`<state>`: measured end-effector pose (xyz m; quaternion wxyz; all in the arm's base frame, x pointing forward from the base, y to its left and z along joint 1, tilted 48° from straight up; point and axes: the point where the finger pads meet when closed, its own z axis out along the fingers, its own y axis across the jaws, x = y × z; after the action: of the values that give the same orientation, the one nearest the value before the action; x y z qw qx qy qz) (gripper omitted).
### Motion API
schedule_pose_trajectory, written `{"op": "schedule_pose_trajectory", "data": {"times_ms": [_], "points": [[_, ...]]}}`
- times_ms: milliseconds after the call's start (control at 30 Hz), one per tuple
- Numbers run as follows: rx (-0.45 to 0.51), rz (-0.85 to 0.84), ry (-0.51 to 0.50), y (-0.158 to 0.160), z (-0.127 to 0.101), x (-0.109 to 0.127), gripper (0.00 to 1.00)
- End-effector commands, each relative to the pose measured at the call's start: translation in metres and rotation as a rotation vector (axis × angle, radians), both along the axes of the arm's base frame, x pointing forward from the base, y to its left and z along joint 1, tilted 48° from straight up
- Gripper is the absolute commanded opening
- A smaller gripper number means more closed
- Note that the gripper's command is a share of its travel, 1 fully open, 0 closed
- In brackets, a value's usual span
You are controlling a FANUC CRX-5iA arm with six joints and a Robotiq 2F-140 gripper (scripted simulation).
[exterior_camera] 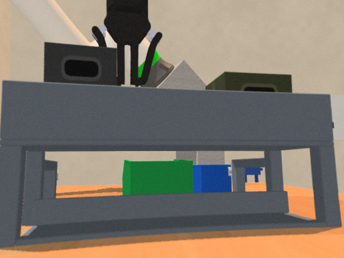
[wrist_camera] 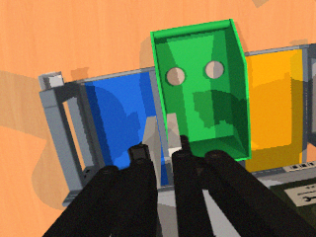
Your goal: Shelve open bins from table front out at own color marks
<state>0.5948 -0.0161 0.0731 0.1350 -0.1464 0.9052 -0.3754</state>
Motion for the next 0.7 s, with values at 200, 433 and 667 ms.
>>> {"op": "schedule_pose_trajectory", "data": {"times_ms": [200, 433, 667], "points": [[0.000, 0.000, 0.000, 0.0004, 0.0003, 0.0000, 0.00], [0.000, 0.000, 0.000, 0.0004, 0.0003, 0.0000, 0.00], [0.000, 0.000, 0.000, 0.0004, 0.0003, 0.0000, 0.00]]}}
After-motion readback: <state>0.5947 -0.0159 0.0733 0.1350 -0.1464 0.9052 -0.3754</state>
